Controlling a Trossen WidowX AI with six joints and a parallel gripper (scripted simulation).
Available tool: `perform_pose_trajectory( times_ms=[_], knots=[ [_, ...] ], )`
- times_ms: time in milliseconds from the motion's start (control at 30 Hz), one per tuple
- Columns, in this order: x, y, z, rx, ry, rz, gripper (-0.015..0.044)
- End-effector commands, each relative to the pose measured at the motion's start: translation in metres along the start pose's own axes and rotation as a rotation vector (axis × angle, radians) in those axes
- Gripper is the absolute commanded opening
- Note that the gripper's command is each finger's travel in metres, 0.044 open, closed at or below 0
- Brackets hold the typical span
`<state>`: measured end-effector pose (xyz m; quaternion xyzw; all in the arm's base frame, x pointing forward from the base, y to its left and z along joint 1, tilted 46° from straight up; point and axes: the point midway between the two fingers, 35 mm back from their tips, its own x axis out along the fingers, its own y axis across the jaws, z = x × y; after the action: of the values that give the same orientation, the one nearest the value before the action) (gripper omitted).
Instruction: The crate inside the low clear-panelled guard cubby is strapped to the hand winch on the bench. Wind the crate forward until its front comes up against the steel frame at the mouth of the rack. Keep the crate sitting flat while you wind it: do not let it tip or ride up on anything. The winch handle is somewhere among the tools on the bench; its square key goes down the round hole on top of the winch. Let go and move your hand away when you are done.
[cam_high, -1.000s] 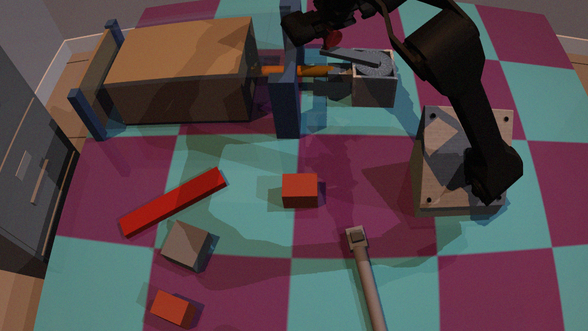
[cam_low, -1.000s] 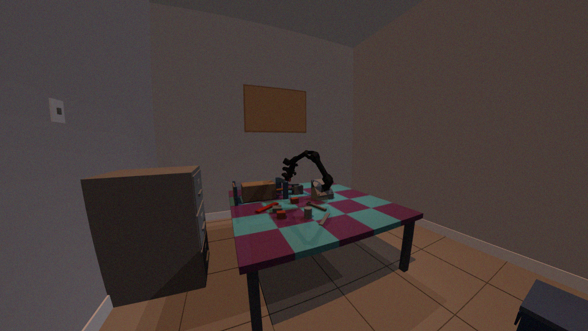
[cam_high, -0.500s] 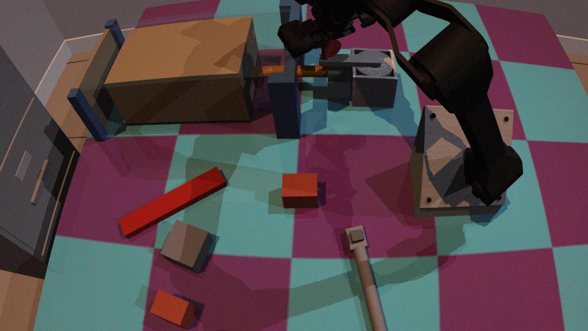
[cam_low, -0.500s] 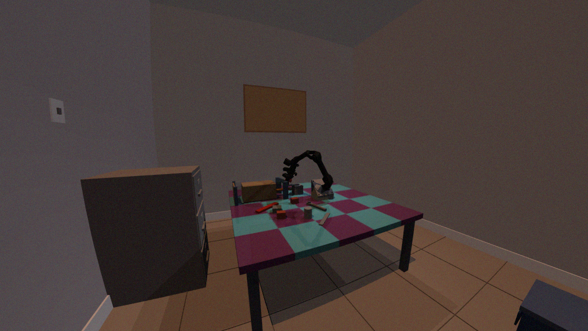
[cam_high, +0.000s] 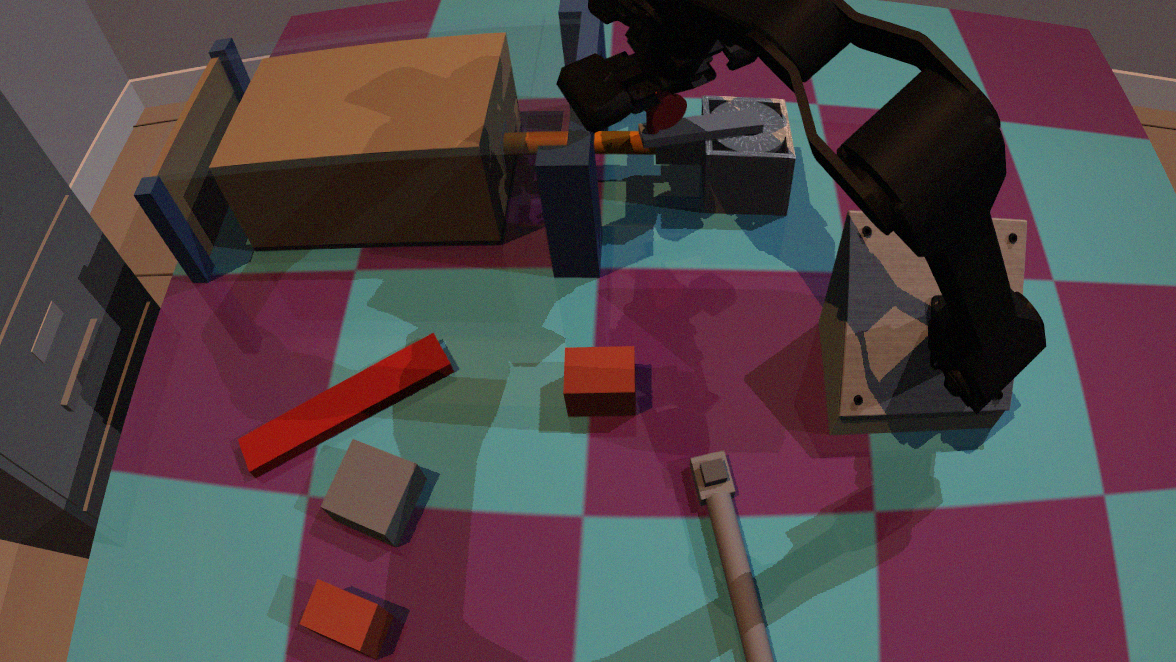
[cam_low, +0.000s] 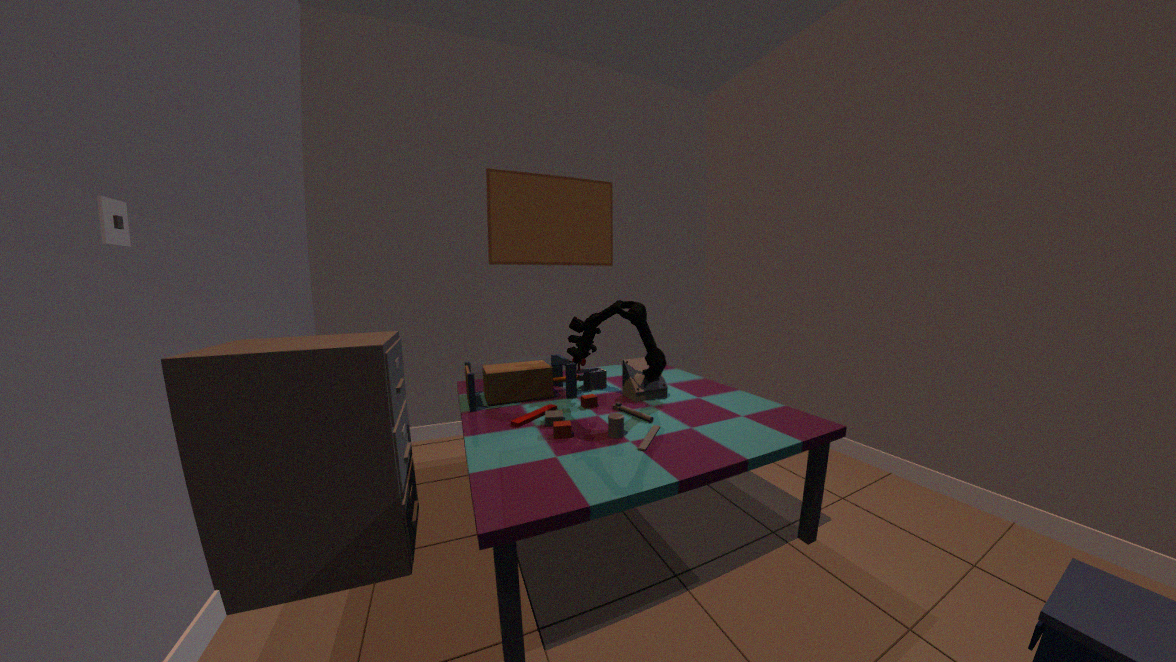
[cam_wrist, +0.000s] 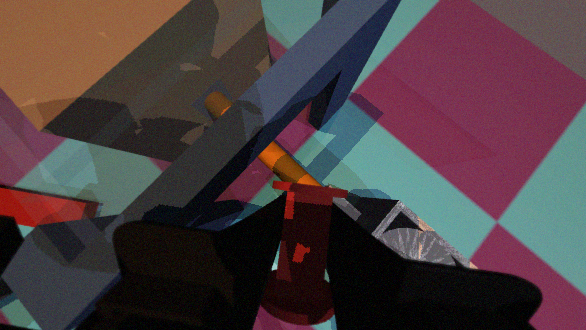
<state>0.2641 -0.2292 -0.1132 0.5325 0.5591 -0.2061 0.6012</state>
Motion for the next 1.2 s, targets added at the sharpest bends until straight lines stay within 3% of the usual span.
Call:
perform_pose_trajectory(
  times_ms=[0, 1167],
  knots=[
    [-0.003, 0.004, -0.017, 0.011, 0.031, 0.008, 0.0000],
    [-0.028, -0.002, -0.066, 0.012, 0.034, 0.007, 0.0000]
  ],
)
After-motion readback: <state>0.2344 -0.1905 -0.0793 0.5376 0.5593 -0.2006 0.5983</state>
